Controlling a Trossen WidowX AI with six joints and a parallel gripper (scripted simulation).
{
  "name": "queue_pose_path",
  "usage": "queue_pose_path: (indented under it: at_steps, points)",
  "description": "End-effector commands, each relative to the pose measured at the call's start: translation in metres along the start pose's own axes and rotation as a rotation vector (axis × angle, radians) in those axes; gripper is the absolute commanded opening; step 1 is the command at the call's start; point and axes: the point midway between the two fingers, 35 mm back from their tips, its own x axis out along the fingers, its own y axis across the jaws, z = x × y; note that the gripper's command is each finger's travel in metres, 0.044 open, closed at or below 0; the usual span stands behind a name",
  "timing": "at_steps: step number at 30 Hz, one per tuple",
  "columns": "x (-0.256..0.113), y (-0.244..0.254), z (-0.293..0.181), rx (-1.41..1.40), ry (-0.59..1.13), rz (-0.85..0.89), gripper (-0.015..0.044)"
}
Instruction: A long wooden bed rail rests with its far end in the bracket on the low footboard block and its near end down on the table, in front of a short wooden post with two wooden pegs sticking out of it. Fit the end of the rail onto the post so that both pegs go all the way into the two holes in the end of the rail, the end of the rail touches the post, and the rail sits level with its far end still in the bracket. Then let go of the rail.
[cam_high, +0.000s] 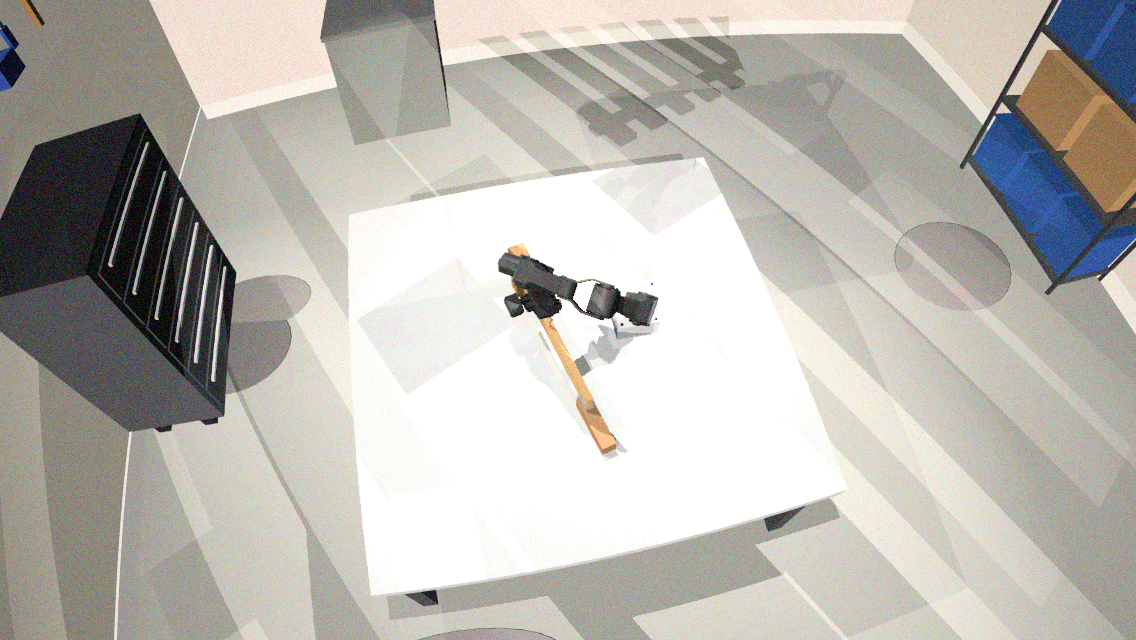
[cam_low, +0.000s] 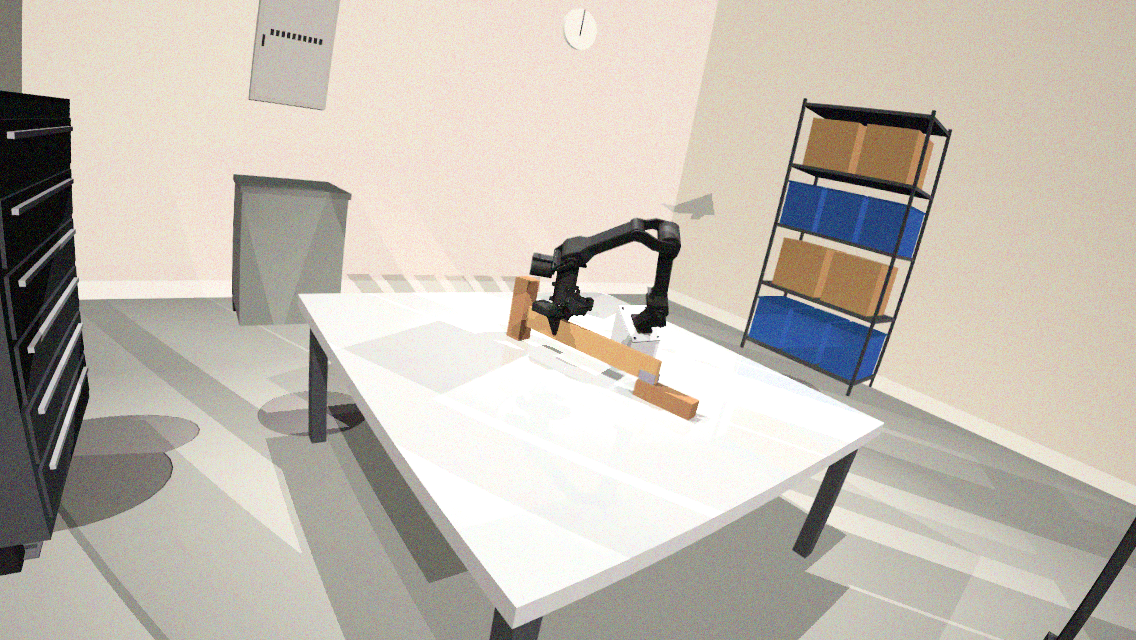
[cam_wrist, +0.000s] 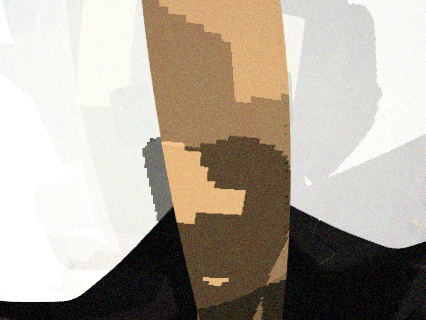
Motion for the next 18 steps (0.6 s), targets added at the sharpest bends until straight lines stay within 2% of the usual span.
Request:
queue_pose_path:
  at_steps: [1,18]
  points:
    - [-0.003,-0.0009,-0.0041,-0.001,0.005,-0.008,0.0]
    - [-0.0027,-0.0009,-0.008,-0.001,0.006,-0.009,0.0]
